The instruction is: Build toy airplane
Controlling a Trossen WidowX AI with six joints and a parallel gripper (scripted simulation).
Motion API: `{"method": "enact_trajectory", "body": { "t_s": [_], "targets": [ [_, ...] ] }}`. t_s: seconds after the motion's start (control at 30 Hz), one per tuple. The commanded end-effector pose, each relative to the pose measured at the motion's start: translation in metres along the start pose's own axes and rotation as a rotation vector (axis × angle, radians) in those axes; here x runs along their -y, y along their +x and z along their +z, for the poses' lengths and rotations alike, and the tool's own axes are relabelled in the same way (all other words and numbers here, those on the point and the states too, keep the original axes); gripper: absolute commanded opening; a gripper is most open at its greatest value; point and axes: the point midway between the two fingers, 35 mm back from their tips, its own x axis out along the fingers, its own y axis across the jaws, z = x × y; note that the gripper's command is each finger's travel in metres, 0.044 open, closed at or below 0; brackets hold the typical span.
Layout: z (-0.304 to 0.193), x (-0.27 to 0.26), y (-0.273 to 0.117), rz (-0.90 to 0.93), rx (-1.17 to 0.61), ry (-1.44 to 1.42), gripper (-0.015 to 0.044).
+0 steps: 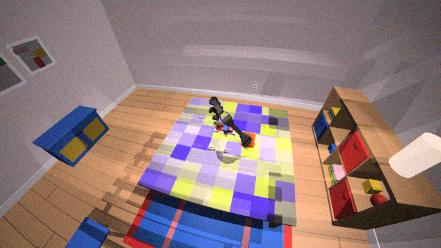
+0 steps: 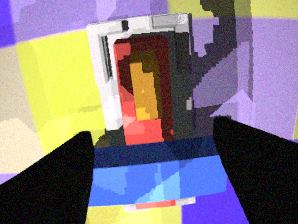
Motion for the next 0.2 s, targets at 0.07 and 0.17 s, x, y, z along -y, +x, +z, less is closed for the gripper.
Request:
{"method": "enact_trajectory", "body": {
  "t_s": [0.07, 0.17],
  "targets": [
    [0.0, -0.0001, -0.0014, -0.004, -0.001, -0.008, 0.026],
    [0.0, -0.0001, -0.0014, -0.004, -0.001, -0.008, 0.026]
  ]
}}
